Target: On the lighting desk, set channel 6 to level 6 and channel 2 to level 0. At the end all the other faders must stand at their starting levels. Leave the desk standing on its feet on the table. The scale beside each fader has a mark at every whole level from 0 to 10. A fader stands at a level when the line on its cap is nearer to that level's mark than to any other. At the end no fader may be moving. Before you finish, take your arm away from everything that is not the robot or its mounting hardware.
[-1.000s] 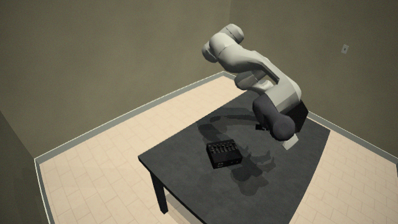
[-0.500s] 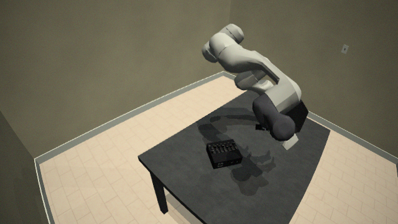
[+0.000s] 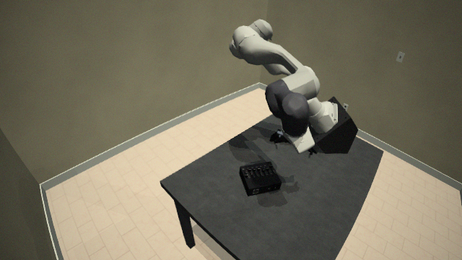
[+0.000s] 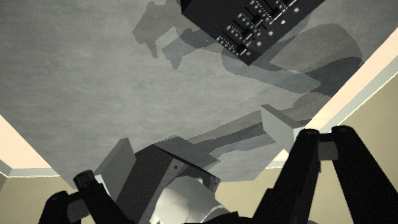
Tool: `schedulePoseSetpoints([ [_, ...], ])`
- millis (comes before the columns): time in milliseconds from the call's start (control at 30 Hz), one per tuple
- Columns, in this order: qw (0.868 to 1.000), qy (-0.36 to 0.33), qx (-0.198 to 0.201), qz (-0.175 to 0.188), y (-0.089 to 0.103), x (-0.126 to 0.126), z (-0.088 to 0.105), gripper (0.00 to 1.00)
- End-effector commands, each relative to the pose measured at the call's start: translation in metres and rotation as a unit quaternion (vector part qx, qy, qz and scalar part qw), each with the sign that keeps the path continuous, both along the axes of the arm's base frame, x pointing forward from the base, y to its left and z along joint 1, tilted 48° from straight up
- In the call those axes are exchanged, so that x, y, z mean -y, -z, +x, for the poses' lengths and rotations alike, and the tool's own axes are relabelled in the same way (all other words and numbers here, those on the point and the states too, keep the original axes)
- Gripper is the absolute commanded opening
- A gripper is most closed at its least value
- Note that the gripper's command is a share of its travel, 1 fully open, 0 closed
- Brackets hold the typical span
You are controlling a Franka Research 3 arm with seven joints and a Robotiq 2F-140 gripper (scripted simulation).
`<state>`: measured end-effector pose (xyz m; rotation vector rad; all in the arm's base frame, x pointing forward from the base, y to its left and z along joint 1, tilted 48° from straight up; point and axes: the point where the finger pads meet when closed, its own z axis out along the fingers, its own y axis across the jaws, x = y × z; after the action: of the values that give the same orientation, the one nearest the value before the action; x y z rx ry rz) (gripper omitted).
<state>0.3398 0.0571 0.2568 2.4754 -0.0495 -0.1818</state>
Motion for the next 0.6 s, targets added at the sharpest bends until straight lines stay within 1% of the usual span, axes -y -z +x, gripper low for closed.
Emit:
schedulePoseSetpoints([
  [0, 0.997, -0.001, 0.083, -0.004, -0.007, 0.015, 0.025, 1.0],
  [100, 0.982, -0.02, 0.189, -0.006, -0.037, 0.05, 0.04, 1.0],
  [167, 0.972, -0.03, 0.232, -0.007, -0.053, 0.066, 0.046, 1.0],
  [200, 0.969, -0.032, 0.246, -0.006, -0.053, 0.066, 0.046, 1.0],
  [267, 0.957, -0.042, 0.288, -0.006, -0.065, 0.076, 0.049, 1.0],
  [300, 0.952, -0.045, 0.303, -0.006, -0.069, 0.08, 0.05, 1.0],
  [400, 0.944, -0.051, 0.324, -0.006, -0.075, 0.084, 0.051, 1.0],
  [567, 0.944, -0.052, 0.326, -0.006, -0.075, 0.085, 0.051, 1.0],
])
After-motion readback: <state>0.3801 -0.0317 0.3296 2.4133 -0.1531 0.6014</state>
